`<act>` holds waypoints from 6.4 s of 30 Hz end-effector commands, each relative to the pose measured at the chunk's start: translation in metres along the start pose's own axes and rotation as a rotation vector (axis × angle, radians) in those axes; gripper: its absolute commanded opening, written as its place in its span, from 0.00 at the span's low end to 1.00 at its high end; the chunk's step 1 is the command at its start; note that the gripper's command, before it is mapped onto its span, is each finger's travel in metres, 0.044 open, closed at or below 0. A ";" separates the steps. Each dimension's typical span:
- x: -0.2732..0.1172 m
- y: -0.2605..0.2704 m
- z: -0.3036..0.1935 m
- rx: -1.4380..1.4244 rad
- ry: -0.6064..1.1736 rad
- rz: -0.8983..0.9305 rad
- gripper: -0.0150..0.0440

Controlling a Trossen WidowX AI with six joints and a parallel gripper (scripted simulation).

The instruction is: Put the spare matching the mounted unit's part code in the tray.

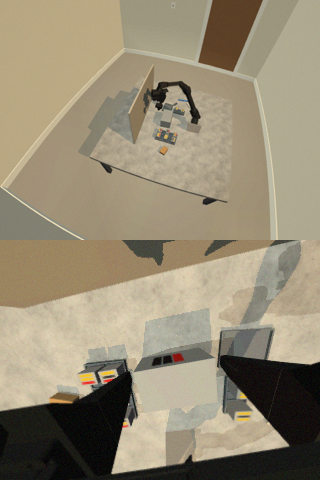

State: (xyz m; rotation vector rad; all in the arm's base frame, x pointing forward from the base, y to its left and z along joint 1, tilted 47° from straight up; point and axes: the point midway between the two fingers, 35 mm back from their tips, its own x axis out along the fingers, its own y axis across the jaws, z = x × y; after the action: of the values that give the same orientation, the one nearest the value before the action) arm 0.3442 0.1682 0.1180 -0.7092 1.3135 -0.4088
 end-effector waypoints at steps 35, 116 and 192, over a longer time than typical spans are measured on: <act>0.059 0.159 -0.134 -1.605 0.114 0.030 1.00; 0.179 0.149 -0.145 -1.604 0.116 0.026 0.76; 0.038 0.110 -0.092 -1.618 0.086 0.054 0.25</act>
State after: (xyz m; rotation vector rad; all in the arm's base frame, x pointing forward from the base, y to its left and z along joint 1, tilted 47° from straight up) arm 0.2299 0.2119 -0.0150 -1.9690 1.5921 0.8295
